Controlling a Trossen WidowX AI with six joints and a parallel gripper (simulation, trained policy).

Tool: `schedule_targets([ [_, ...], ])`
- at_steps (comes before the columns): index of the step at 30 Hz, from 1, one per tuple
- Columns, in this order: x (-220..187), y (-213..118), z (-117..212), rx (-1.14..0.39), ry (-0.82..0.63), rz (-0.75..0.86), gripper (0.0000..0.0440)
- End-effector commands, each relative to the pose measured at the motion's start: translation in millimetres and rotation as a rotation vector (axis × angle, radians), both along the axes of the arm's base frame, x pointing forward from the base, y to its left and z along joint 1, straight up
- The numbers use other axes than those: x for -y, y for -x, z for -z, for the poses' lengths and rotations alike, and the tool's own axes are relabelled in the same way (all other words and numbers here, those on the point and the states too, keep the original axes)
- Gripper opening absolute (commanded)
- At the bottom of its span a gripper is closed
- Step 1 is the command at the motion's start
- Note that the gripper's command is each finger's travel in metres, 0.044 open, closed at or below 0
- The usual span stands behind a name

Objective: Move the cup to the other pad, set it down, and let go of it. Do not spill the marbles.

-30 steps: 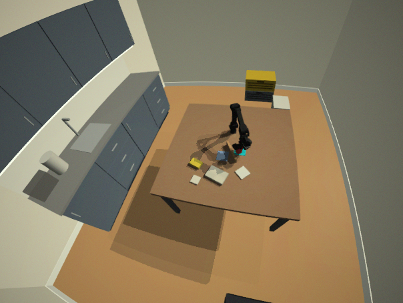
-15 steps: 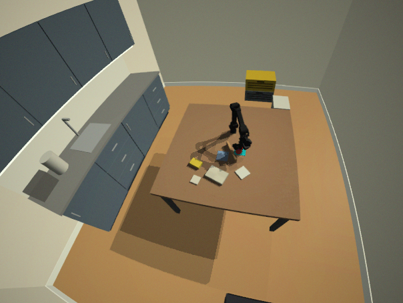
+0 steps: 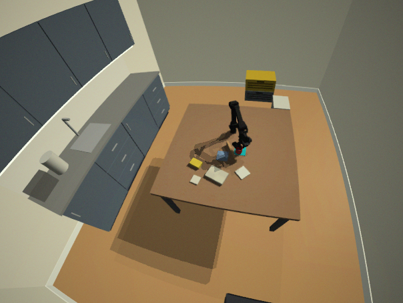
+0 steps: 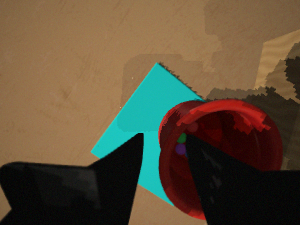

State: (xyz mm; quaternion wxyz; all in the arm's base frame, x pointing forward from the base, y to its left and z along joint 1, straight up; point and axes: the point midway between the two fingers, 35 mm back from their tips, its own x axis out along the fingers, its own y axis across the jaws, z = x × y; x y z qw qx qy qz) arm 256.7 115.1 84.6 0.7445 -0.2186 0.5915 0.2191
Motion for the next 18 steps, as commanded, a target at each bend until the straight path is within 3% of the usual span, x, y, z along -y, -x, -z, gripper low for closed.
schedule_targets([
  [1,0,2,-3,0.009,-0.015,-0.007,0.0164],
  [18,1,7,-37,0.108,-0.096,-0.003,0.027],
])
